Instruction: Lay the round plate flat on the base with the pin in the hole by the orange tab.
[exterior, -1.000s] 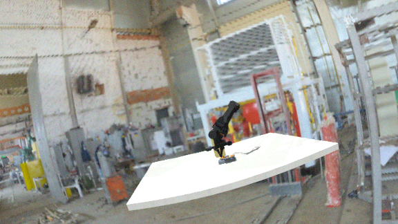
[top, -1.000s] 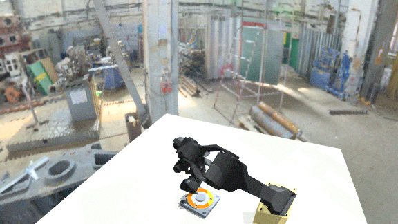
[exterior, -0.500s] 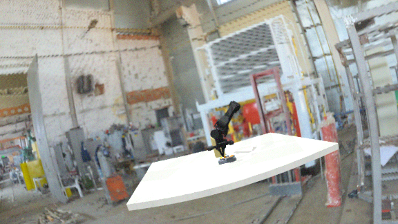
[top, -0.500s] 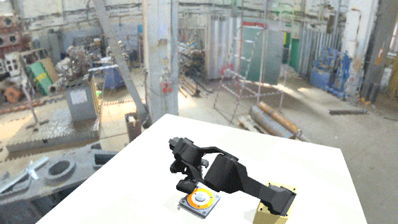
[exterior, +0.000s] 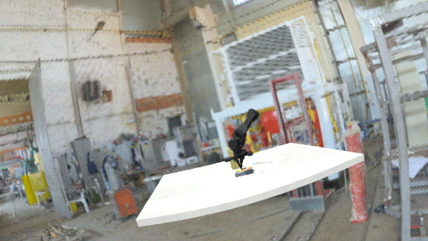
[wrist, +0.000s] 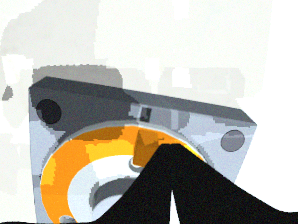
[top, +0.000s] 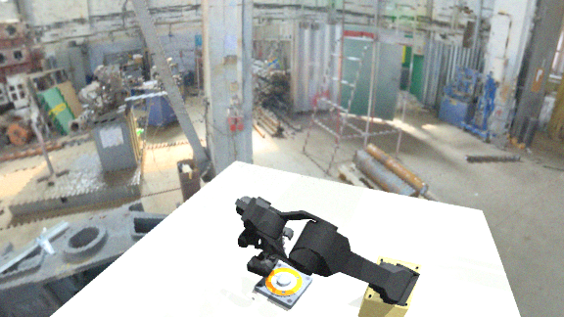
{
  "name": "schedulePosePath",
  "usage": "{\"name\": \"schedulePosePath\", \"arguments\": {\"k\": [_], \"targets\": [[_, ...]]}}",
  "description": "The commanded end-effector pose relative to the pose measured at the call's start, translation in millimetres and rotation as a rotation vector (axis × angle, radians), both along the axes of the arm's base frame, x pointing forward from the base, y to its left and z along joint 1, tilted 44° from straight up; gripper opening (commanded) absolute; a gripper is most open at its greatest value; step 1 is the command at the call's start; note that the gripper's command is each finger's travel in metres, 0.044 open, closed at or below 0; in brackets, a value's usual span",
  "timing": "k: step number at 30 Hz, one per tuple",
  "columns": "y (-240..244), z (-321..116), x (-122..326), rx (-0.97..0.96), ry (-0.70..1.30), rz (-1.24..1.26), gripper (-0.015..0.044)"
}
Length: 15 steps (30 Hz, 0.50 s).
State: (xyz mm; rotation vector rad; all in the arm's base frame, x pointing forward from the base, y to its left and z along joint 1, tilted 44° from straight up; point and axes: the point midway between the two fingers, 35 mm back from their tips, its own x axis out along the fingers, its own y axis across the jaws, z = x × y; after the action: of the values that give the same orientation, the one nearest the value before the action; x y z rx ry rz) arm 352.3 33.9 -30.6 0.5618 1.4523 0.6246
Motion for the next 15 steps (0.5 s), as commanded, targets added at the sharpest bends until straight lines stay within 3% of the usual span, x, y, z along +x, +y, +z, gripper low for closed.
{"name": "schedulePosePath", "arguments": {"k": [1, 7, 15], "targets": [[-2.2, 5.7, 1.4, 0.003, -0.001, 0.002, 0.0000], [-27.5, 30.3, -3.5, 0.002, 0.000, 0.002, 0.0000], [-24.4, 24.7, -3.1, 0.007, 0.006, -0.010, 0.0000]]}}
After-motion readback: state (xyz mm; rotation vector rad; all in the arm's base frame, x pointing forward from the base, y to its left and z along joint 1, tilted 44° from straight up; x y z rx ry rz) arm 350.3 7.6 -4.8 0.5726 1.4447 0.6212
